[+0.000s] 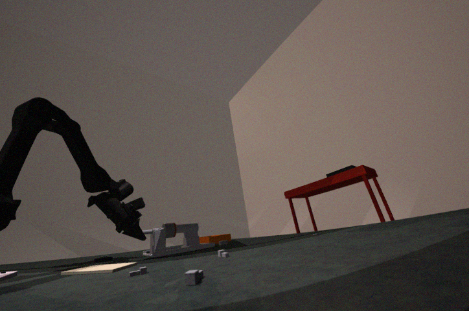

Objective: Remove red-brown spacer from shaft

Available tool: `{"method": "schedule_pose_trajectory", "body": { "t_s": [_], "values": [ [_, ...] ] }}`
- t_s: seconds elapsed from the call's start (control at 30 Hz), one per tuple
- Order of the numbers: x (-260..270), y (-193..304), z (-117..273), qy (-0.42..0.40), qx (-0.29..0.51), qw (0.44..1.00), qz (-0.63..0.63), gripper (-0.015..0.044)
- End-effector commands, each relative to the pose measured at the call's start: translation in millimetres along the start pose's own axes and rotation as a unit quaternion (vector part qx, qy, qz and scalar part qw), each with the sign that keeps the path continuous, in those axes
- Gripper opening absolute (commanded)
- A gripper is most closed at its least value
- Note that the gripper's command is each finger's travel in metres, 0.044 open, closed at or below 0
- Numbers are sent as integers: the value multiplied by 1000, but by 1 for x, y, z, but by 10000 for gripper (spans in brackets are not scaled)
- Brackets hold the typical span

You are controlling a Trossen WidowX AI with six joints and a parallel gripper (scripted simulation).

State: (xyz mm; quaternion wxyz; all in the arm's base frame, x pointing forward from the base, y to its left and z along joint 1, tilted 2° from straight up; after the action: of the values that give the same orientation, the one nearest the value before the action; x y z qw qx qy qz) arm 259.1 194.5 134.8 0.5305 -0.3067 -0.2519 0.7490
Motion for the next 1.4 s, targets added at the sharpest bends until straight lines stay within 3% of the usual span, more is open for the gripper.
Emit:
{"method": "schedule_pose_trajectory", "body": {
  "t_s": [0.0,1.37],
  "values": [
    [0,1,1,2,0,1000,-2,0],
    [1,3,3,2,0,1000,-2,0]
  ]
}}
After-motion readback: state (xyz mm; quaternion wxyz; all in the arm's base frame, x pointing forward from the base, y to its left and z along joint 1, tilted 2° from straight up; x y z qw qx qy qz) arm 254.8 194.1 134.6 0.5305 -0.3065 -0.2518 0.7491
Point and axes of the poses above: the point midway between the two fingers, 35 mm back from their tips, its own z axis back along the fingers, its own x axis across the jaws, y = z × x, the point moved 8 cm from there along z, back along the fingers, and after that the axes turned 14 degrees about z, right-handed, at the moved point
